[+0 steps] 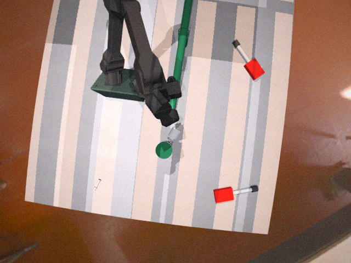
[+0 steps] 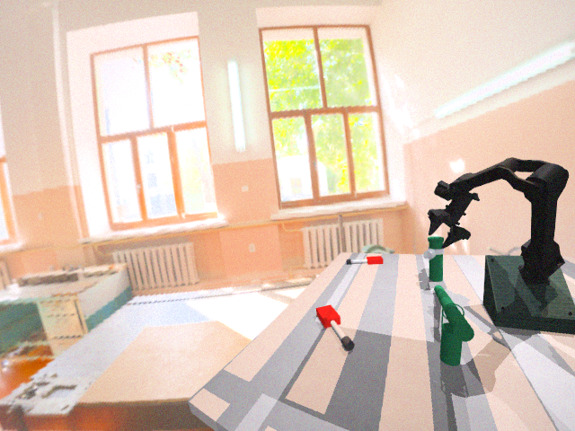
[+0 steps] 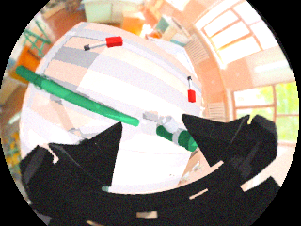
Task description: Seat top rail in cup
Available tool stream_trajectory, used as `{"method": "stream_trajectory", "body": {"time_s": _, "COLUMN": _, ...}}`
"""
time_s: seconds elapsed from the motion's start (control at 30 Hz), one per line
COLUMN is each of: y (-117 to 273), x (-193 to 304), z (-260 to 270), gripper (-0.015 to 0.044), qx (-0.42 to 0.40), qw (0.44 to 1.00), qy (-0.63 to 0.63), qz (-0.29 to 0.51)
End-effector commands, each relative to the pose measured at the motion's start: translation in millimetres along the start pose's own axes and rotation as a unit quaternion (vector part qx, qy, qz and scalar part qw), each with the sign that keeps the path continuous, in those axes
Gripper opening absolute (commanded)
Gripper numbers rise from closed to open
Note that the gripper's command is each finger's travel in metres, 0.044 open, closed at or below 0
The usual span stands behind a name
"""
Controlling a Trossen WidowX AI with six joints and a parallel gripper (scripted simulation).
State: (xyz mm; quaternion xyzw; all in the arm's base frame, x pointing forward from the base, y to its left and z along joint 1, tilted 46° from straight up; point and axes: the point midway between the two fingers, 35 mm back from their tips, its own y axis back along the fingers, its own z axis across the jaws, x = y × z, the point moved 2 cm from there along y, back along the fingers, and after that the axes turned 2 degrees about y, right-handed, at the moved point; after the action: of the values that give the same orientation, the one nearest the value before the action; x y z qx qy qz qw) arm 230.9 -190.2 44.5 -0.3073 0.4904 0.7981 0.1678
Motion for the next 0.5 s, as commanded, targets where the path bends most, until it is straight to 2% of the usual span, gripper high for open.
{"method": "stream_trajectory", "body": {"time_s": 0.0, "y": -16, "x": 29, "z": -42, "gripper": 0.0440, "qx": 0.019, "qw": 0.977, "qy": 0.210, "qz": 0.031}}
{"method": "stream_trajectory", "body": {"time_s": 0.1, "y": -25, "x": 45, "z": -60, "gripper": 0.0440, "qx": 0.024, "qw": 0.949, "qy": 0.310, "qz": 0.048}}
{"method": "stream_trajectory", "body": {"time_s": 0.47, "y": -27, "x": 47, "z": -61, "gripper": 0.0440, "qx": 0.024, "qw": 0.947, "qy": 0.317, "qz": 0.049}}
